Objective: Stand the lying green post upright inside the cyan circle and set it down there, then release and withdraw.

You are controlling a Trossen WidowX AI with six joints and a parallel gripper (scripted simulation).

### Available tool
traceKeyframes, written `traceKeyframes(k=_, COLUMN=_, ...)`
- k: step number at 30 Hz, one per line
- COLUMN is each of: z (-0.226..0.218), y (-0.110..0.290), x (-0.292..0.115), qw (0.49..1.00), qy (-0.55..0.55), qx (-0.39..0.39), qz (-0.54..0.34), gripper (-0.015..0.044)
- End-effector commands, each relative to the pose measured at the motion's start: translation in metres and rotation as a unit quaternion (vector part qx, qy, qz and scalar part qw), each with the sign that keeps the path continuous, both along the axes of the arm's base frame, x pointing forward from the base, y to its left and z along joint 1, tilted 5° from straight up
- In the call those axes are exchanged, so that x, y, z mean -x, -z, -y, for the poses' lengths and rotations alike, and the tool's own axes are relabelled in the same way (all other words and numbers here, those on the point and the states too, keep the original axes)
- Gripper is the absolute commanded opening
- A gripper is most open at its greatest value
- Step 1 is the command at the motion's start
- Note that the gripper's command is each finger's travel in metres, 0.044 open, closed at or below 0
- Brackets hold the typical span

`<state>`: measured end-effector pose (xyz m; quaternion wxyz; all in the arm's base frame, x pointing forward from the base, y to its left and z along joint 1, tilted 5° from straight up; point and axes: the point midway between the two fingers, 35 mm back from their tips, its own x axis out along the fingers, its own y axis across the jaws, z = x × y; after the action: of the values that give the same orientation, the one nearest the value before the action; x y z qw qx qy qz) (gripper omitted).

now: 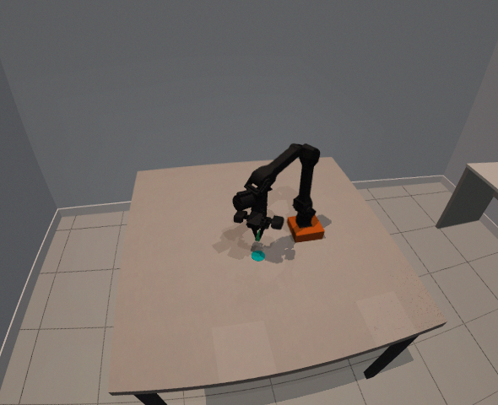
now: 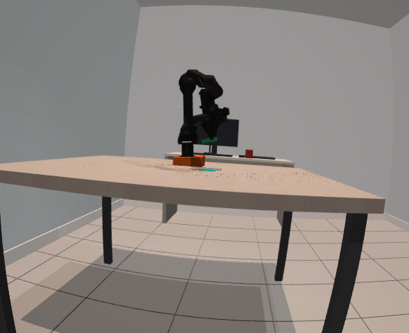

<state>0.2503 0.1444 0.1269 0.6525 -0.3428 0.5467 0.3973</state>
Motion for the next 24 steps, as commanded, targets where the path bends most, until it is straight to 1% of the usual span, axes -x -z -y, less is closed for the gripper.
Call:
traceKeyframes(k=1, z=-0.0009, y=0.0021, x=-0.0006, qw=1.0, qy=0.001, qx=-0.014, qz=0.001, gripper=0.0023)
traceKeyframes(k=24, z=-0.0034, y=0.0114, x=-0.0097, qw=0.995, qy=0.023, qx=-0.1, qz=0.017, gripper=0.0023)
